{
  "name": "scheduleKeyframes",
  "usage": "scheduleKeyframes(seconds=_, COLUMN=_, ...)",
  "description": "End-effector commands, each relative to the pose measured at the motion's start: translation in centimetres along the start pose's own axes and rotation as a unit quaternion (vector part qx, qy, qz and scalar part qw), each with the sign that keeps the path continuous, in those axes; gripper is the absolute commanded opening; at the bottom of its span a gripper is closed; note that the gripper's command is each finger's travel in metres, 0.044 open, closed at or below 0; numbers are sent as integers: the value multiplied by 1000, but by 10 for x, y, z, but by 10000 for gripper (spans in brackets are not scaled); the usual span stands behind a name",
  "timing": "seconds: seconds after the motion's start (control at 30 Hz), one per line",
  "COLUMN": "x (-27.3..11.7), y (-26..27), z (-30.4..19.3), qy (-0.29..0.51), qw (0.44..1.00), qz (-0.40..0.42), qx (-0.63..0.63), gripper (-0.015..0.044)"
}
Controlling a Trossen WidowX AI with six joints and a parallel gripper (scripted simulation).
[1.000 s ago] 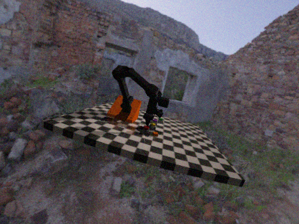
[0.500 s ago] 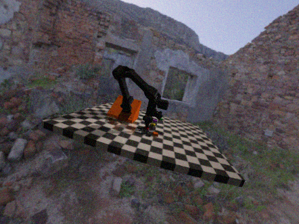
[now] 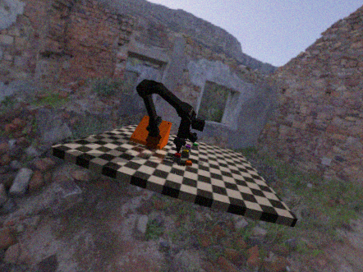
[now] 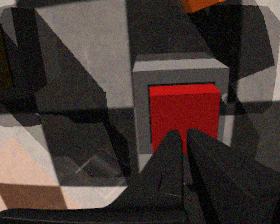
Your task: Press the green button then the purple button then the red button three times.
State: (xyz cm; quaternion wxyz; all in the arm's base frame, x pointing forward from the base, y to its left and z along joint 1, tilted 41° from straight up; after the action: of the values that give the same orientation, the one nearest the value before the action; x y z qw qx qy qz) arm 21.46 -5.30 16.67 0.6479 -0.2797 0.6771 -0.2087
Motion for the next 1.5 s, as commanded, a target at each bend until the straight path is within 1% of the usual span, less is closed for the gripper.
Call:
scheduleKeyframes(seconds=0.0, x=-18, y=-2, z=0, qy=-6, qw=1000, qz=-2, qx=5, gripper=20)
scheduleKeyframes(seconds=0.2, x=-16, y=-2, z=1, qy=-6, qw=1000, qz=-2, qx=5, gripper=20)
scheduleKeyframes(seconds=0.87, x=16, y=-2, z=1, qy=-6, qw=1000, qz=-3, qx=5, gripper=20)
scheduleKeyframes(seconds=1.47, x=17, y=-2, z=1, qy=-6, qw=1000, qz=-3, qx=5, gripper=20)
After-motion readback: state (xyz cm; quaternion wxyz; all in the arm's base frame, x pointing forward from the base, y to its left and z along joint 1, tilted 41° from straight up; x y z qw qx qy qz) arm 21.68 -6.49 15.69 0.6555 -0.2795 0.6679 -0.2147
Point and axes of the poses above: the point midway between the two fingers, 35 mm back from their tips, its own x axis out along the fingers, its own y axis across the jaws, z = x × y, the point moved 9 cm from there along -x, back along the fingers, and after that the axes turned 3 degrees about -x, right-handed, at the moved point
